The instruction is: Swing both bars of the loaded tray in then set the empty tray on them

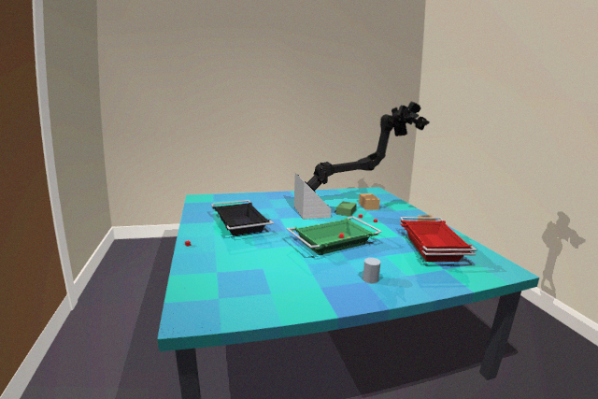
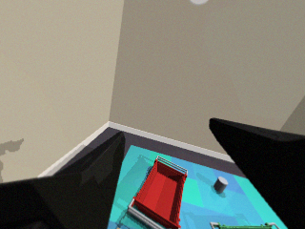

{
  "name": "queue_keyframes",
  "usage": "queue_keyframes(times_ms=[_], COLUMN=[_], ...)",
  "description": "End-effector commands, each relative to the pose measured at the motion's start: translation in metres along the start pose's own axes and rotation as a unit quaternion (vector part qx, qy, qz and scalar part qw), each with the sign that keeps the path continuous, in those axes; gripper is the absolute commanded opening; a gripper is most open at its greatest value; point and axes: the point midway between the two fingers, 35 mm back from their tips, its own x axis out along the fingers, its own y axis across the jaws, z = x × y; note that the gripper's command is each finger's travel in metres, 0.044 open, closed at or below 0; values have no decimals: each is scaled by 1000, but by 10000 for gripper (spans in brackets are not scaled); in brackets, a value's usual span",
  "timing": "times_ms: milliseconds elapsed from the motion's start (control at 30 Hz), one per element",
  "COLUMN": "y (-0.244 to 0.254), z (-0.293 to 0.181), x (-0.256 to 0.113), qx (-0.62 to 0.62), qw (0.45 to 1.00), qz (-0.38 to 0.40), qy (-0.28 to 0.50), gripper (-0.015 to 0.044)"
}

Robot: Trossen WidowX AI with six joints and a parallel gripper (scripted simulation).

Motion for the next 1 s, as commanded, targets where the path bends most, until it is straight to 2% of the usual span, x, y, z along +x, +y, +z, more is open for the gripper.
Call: queue_keyframes(times_ms=[0, 233, 367, 667, 967], y=[0, -1, -13, -84, -160], z=[0, 1, 13, 48, 42], x=[0, 0, -4, 6, 51], qx=[0, 1, 16, 93, 164], qw=[1000, 1000, 999, 989, 978], qz=[0, 1, 27, 109, 130], qy=[0, 0, -4, -18, -14], gripper=[374, 190, 85, 83, 83])
